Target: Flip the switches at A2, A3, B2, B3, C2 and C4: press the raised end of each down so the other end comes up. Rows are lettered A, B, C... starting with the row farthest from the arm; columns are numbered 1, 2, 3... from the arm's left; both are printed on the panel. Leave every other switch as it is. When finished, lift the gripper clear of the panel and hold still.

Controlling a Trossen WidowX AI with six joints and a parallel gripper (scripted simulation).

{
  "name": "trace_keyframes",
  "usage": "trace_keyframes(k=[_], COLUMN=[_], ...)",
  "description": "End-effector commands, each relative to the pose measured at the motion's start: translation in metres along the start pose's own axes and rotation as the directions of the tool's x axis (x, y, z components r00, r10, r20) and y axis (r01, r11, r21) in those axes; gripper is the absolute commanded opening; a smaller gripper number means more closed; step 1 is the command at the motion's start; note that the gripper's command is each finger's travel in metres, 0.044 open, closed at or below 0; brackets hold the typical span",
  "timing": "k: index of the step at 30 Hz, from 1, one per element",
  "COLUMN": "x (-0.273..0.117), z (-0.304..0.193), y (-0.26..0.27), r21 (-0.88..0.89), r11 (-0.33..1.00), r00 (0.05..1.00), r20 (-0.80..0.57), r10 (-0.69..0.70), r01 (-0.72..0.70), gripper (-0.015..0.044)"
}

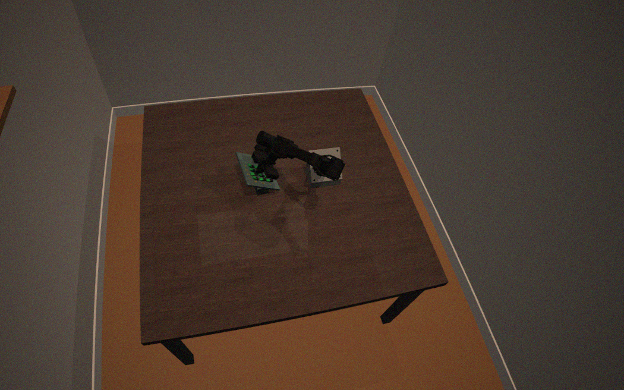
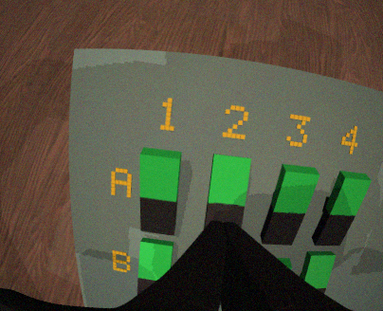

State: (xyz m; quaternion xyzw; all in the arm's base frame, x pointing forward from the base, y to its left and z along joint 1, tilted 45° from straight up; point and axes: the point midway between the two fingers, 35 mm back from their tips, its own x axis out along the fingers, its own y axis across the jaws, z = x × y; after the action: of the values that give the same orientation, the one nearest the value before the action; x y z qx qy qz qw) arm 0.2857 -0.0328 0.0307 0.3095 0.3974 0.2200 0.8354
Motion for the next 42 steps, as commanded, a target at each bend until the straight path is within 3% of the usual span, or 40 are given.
trace_keyframes(k=[1,42], x=[0.0002,0.0053], z=[-0.0007,-0.0008], y=[-0.0008,-0.0008], r21=[0.006,0.006], r11=[1.000,1.000], r00=[1.000,1.000], r20=[-0.002,-0.002], r10=[-0.005,-0.004], r01=[0.005,0.004], gripper=[0.0000,0.0000])
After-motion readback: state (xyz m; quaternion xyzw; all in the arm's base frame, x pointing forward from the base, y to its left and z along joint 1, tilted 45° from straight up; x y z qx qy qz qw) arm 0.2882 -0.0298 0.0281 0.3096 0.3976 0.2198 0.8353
